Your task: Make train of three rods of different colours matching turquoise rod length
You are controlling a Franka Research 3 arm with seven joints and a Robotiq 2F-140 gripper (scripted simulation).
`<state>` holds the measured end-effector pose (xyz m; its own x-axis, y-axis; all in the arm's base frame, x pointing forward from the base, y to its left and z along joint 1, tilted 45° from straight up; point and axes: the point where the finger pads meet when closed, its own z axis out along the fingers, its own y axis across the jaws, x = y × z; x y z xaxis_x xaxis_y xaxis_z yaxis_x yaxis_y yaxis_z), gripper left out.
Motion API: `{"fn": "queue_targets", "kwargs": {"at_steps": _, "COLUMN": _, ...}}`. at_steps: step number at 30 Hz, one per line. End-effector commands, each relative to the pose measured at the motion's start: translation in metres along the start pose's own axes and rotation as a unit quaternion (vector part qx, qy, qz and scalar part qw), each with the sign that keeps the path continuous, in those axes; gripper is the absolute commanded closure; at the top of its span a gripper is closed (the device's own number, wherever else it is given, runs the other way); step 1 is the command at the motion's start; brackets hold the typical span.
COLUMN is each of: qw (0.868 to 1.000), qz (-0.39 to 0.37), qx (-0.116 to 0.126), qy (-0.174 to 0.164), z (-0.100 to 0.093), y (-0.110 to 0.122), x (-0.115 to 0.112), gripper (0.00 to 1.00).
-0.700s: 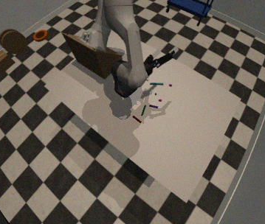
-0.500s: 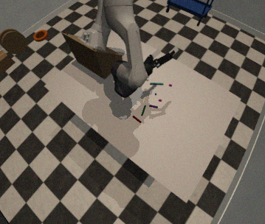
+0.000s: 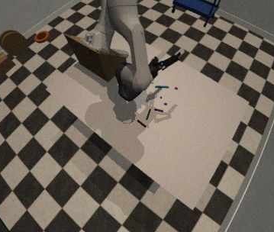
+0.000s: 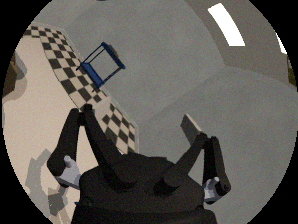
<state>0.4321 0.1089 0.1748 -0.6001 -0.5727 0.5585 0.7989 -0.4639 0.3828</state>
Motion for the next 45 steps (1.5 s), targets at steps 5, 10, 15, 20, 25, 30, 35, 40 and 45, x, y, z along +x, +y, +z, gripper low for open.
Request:
{"fn": "queue_targets", "kwargs": {"at_steps": 5, "qw": 0.997, "qz": -0.038, "qx": 0.061, "qy": -0.015, "z": -0.001, "y": -0.014, "x": -0.004, "gripper": 0.00}}
{"fn": "queue_targets", "kwargs": {"at_steps": 10, "qw": 0.987, "qz": -0.085, "qx": 0.136, "qy": -0.026, "z": -0.004, "y": -0.028, "x": -0.008, "gripper": 0.00}}
{"fn": "queue_targets", "kwargs": {"at_steps": 15, "qw": 0.980, "qz": -0.104, "qx": 0.167, "qy": -0.027, "z": -0.007, "y": -0.032, "x": -0.009, "gripper": 0.00}}
{"fn": "queue_targets", "kwargs": {"at_steps": 20, "qw": 0.962, "qz": -0.144, "qx": 0.231, "qy": -0.025, "z": -0.012, "y": -0.040, "x": -0.011, "gripper": 0.00}}
{"fn": "queue_targets", "kwargs": {"at_steps": 25, "qw": 0.958, "qz": -0.151, "qx": 0.243, "qy": -0.024, "z": -0.013, "y": -0.041, "x": -0.011, "gripper": 0.00}}
{"fn": "queue_targets", "kwargs": {"at_steps": 30, "qw": 0.942, "qz": -0.178, "qx": 0.285, "qy": -0.018, "z": -0.018, "y": -0.045, "x": -0.012, "gripper": 0.00}}
{"fn": "queue_targets", "kwargs": {"at_steps": 35, "qw": 0.942, "qz": -0.178, "qx": 0.285, "qy": -0.018, "z": -0.018, "y": -0.045, "x": -0.012, "gripper": 0.00}}
{"fn": "queue_targets", "kwargs": {"at_steps": 40, "qw": 0.942, "qz": -0.178, "qx": 0.285, "qy": -0.018, "z": -0.018, "y": -0.045, "x": -0.012, "gripper": 0.00}}
{"fn": "queue_targets", "kwargs": {"at_steps": 45, "qw": 0.942, "qz": -0.178, "qx": 0.285, "qy": -0.018, "z": -0.018, "y": -0.045, "x": -0.012, "gripper": 0.00}}
